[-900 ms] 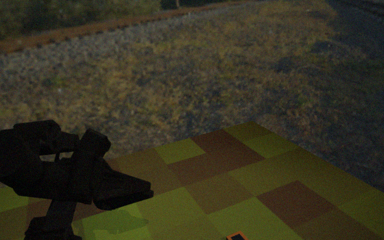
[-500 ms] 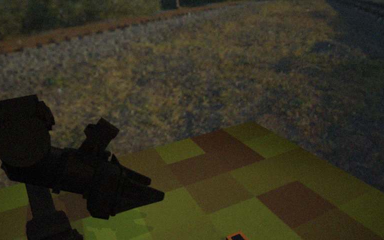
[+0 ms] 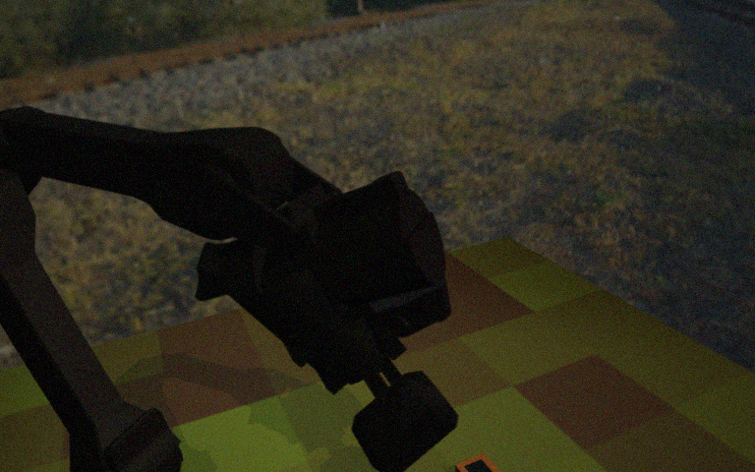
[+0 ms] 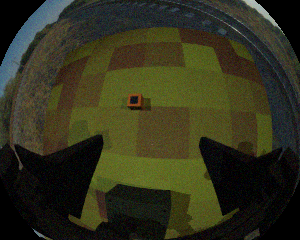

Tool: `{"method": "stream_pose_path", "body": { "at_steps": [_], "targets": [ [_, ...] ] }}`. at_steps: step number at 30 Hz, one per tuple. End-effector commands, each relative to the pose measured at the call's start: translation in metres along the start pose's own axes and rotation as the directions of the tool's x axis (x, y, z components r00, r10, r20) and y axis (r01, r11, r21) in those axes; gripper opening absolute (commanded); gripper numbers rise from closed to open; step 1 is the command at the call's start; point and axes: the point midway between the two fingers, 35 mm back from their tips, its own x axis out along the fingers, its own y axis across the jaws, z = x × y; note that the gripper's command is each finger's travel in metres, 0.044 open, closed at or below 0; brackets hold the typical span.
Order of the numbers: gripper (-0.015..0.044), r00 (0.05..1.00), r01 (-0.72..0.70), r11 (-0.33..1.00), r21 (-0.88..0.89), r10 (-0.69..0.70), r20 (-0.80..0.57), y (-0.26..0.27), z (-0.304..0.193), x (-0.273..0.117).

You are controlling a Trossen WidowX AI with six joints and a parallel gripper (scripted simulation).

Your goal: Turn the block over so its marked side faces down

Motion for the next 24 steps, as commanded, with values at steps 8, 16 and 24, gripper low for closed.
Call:
{"method": "stream_pose_path", "body": {
  "at_steps": [8,16,24],
  "targets": [
    [0.0440,0.935,0.064,0.998,0.027,-0.050,-0.350,0.024,0.041,0.110],
    [0.0440,0.853,0.164,0.985,-0.055,-0.170,-0.493,0.064,0.043,0.191],
    [0.0440,0.853,0.164,0.985,-0.055,-0.170,-0.493,0.060,0.032,0.213]
  ]
}}
